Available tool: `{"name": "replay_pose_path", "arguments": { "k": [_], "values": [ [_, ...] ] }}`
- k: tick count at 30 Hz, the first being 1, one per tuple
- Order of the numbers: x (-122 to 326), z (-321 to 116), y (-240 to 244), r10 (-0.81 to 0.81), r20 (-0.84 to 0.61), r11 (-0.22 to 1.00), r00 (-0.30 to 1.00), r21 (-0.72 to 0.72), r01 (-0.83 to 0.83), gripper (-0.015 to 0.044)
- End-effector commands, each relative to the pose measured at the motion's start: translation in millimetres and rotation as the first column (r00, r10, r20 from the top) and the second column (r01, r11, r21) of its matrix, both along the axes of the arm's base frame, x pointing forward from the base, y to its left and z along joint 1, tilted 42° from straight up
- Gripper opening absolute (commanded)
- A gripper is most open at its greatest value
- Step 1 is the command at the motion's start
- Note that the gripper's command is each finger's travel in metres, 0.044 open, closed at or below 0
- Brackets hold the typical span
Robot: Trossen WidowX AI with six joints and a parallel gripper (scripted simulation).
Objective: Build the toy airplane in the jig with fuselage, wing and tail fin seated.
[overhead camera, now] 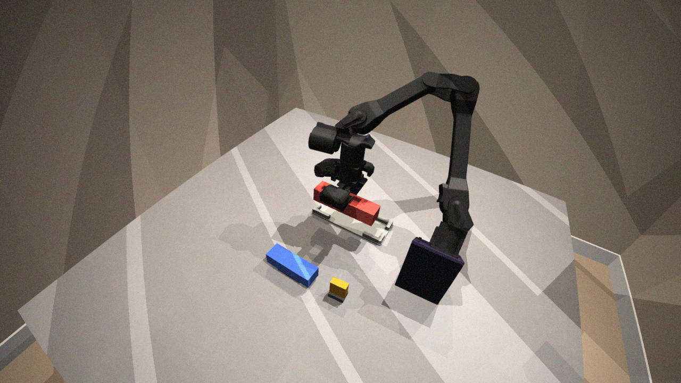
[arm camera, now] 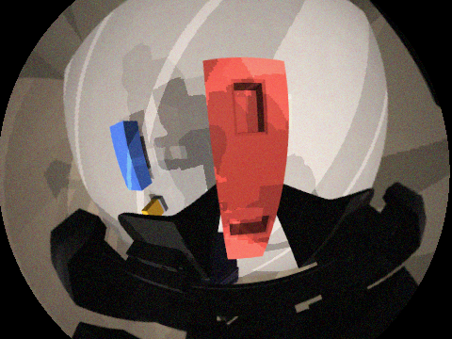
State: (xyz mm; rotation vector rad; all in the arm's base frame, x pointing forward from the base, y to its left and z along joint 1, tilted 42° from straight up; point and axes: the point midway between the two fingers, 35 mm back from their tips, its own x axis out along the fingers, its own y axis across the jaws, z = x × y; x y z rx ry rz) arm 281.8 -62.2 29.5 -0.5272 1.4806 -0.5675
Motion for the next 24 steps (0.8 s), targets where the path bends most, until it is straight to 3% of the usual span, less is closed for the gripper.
{"name": "replay_pose_path", "arguments": {
  "k": [1,16,24],
  "values": [
    [-1,4,-12,0.004,0.003,1.0,1.0,-0.007,-0.004,0.0],
    [-7,16,-53,-0.001,0.002,1.0,1.0,-0.031,0.001,0.0],
    [-7,16,-54,-0.001,0.002,1.0,1.0,-0.031,0.001,0.0197]
  ]
}}
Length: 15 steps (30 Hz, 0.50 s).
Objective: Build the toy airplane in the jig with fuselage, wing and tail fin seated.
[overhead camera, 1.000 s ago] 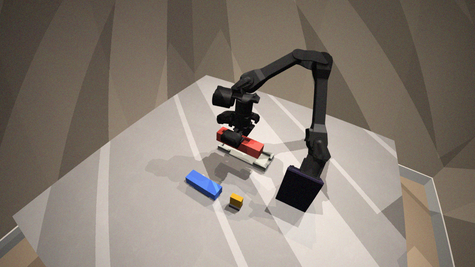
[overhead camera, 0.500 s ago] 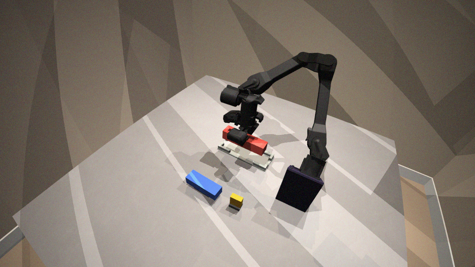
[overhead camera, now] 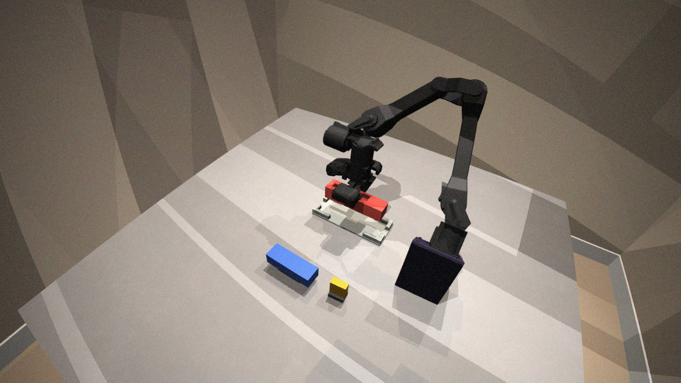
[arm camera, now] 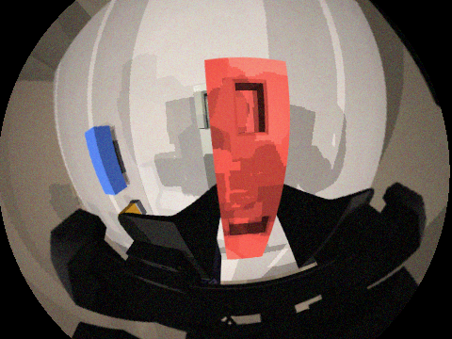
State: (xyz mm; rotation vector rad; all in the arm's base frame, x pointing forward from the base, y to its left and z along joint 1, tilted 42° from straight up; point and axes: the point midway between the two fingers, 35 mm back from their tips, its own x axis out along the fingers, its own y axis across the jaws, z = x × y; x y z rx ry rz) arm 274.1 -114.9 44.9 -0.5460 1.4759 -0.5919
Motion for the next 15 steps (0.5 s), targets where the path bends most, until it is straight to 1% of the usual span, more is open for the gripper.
{"name": "replay_pose_path", "arguments": {
  "k": [1,15],
  "values": [
    [0.4,1.0,-0.9,0.003,0.002,1.0,1.0,-0.004,-0.003,0.0197],
    [0.6,-0.8,-2.4,0.003,0.002,1.0,1.0,-0.004,-0.003,0.0197]
  ]
}}
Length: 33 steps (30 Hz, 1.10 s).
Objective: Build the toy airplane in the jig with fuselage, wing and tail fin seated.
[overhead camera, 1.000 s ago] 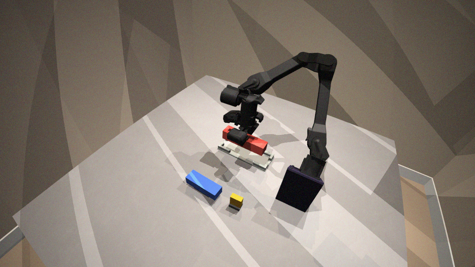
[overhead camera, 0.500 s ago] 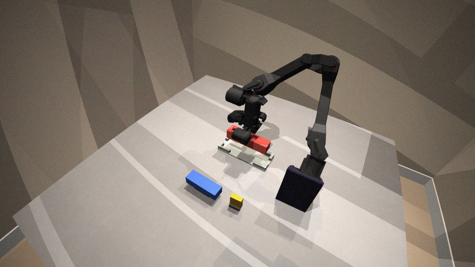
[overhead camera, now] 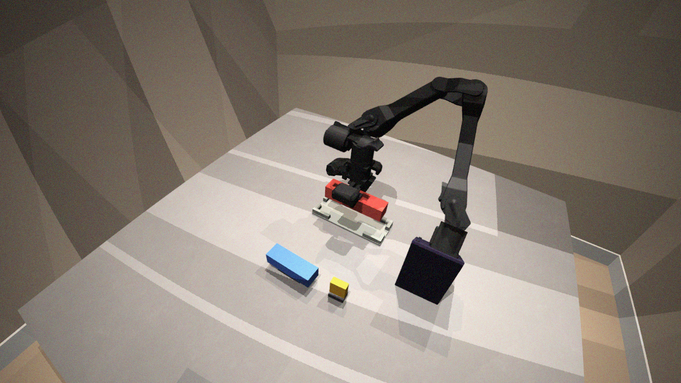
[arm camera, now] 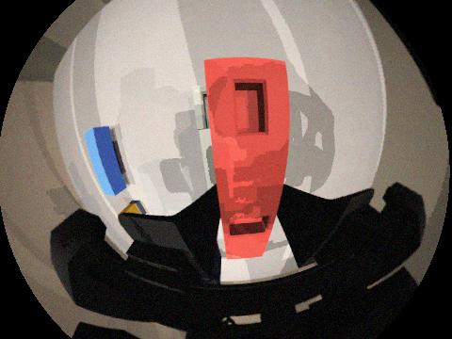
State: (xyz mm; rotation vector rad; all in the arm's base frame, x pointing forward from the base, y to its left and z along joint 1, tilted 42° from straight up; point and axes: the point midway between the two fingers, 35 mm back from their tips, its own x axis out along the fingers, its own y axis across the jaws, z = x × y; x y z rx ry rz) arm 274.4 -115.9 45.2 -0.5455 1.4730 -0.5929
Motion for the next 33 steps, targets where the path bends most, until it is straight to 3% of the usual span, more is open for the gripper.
{"name": "replay_pose_path", "arguments": {
  "k": [1,27,33],
  "values": [
    [0,-2,-3,0.003,-0.001,1.0,1.0,-0.003,-0.003,0.0197],
    [0,-28,-27,0.003,-0.002,1.0,1.0,-0.005,-0.003,0.0197],
    [1,-26,-27,-0.003,0.001,1.0,1.0,-0.008,0.003,0.0137]
  ]
}}
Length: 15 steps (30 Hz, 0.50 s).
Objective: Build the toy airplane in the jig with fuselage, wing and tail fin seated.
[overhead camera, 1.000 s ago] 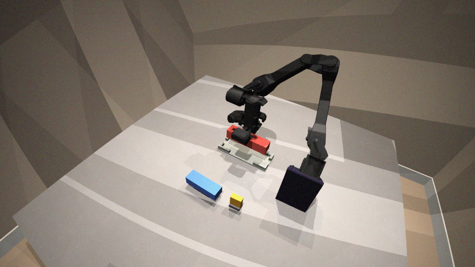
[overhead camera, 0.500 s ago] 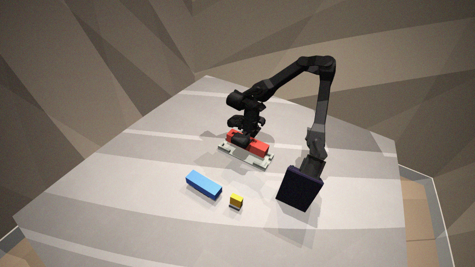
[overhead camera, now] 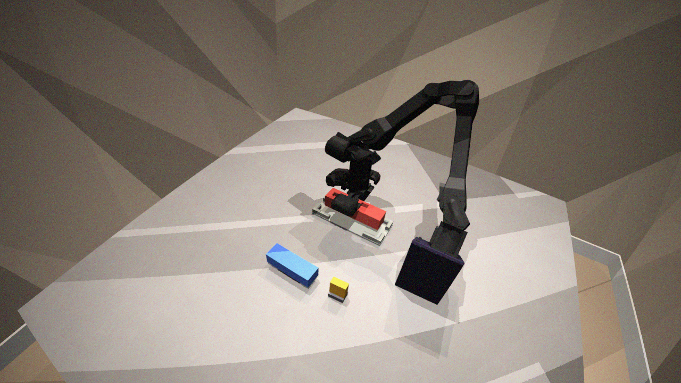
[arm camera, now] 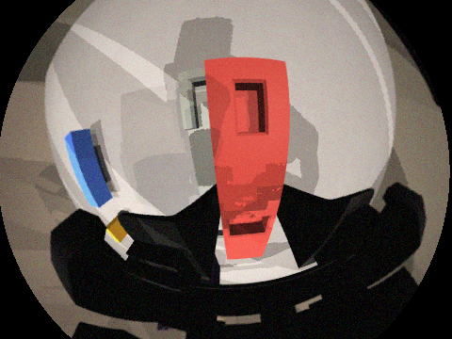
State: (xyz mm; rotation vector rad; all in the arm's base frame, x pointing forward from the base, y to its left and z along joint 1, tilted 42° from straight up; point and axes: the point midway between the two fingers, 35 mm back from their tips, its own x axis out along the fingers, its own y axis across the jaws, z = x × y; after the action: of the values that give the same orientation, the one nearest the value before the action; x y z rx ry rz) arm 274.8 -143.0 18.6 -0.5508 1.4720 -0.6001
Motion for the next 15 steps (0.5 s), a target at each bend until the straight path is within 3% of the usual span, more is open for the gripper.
{"name": "replay_pose_path", "arguments": {
  "k": [1,4,15],
  "values": [
    [0.1,0.5,0.0,-0.002,0.002,1.0,1.0,0.0,0.002,0.0111],
    [0.1,0.5,0.0,-0.002,0.002,1.0,1.0,0.0,0.002,0.0032],
    [0.1,0.5,0.0,-0.002,0.002,1.0,1.0,0.0,0.002,0.0321]
  ]
}}
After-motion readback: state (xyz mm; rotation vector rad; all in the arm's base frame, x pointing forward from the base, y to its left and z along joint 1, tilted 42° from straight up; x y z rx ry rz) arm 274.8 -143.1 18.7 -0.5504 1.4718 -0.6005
